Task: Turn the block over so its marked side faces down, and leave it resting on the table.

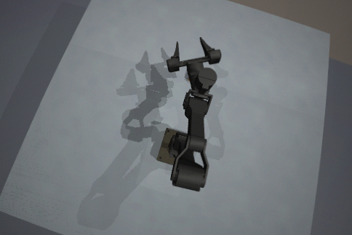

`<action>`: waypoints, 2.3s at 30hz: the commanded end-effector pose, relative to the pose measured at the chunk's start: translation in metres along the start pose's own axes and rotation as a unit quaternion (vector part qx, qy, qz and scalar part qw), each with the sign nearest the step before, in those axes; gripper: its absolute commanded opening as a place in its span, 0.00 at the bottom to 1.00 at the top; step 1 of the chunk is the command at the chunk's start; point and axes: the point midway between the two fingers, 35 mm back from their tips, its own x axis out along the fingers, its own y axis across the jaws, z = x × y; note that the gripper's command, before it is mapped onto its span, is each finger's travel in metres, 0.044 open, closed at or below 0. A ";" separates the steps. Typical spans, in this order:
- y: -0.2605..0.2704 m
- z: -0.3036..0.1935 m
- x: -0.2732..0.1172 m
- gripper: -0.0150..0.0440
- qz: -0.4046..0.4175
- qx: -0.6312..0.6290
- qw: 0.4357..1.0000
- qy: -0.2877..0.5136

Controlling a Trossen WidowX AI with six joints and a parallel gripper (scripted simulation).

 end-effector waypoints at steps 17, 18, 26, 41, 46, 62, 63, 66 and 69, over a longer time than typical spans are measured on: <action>0.031 0.101 0.042 1.00 -0.234 -0.541 0.748 -0.307; 0.032 0.106 0.041 1.00 -0.265 -0.566 0.716 -0.313; 0.034 0.133 0.019 1.00 -0.502 -0.673 0.461 -0.286; 0.034 0.138 -0.010 1.00 -0.695 -0.677 0.208 -0.125; 0.034 0.138 -0.010 1.00 -0.695 -0.677 0.208 -0.125; 0.026 0.172 -0.007 1.00 -0.695 -0.677 0.208 -0.125; 0.026 0.174 -0.007 1.00 -0.695 -0.677 0.208 -0.125; 0.026 0.186 -0.009 1.00 -0.695 -0.677 0.208 -0.125; 0.026 0.187 -0.009 1.00 -0.695 -0.677 0.208 -0.125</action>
